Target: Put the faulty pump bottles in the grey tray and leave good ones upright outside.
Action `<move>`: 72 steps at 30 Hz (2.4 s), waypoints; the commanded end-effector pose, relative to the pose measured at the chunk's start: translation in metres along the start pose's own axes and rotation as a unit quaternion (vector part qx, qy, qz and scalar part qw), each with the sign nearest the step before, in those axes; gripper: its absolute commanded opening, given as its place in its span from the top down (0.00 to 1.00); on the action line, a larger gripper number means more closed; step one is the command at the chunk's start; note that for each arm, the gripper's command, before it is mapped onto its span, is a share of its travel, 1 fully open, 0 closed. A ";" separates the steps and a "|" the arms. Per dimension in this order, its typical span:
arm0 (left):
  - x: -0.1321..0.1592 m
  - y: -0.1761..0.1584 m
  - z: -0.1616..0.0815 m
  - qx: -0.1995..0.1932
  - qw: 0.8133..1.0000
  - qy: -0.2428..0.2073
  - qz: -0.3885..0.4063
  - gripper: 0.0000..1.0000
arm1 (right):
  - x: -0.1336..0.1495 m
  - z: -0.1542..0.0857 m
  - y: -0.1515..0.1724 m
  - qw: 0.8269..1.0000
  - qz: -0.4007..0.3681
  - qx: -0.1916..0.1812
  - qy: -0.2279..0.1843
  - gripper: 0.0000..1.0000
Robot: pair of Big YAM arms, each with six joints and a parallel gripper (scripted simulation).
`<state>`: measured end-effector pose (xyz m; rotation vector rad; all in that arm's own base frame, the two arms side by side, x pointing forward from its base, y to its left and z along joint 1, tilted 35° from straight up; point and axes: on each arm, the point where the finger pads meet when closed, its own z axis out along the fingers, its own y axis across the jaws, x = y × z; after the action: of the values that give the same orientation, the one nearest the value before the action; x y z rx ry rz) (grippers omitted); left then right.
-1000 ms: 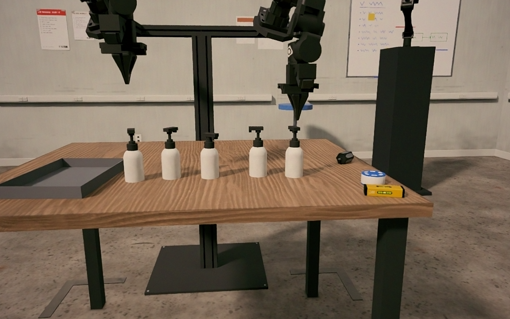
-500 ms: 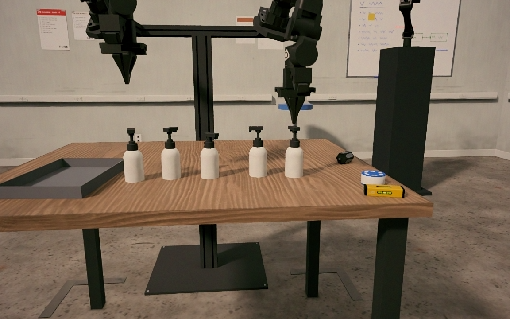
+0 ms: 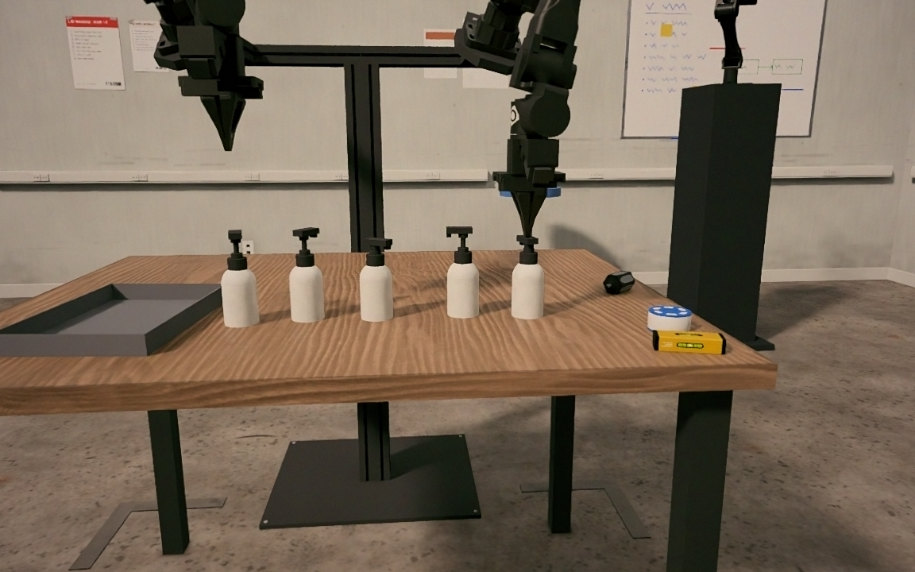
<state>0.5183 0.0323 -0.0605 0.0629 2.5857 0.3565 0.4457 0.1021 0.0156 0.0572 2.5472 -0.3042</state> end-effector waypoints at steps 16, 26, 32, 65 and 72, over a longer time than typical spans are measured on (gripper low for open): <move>-0.007 0.000 0.002 0.000 1.000 -0.009 0.000 1.00 | 0.022 0.078 0.085 1.000 0.007 -0.001 0.004 1.00; -0.007 0.000 0.002 0.000 1.000 -0.009 0.000 1.00 | 0.018 0.095 0.099 1.000 0.004 0.000 -0.001 1.00; -0.007 0.000 0.002 0.000 1.000 -0.009 0.000 1.00 | 0.019 0.095 0.099 1.000 0.004 0.001 0.000 1.00; 0.004 -0.009 -0.015 0.005 1.000 -0.002 0.002 1.00 | 0.029 0.114 0.099 1.000 -0.005 0.001 0.013 1.00; 0.009 -0.008 -0.055 0.004 1.000 0.000 0.002 1.00 | 0.031 0.080 0.097 1.000 -0.006 0.003 0.013 1.00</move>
<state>0.4910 0.0209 -0.0442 0.0846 2.5993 0.3585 0.4835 0.1614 -0.1081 0.0589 2.5831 -0.3360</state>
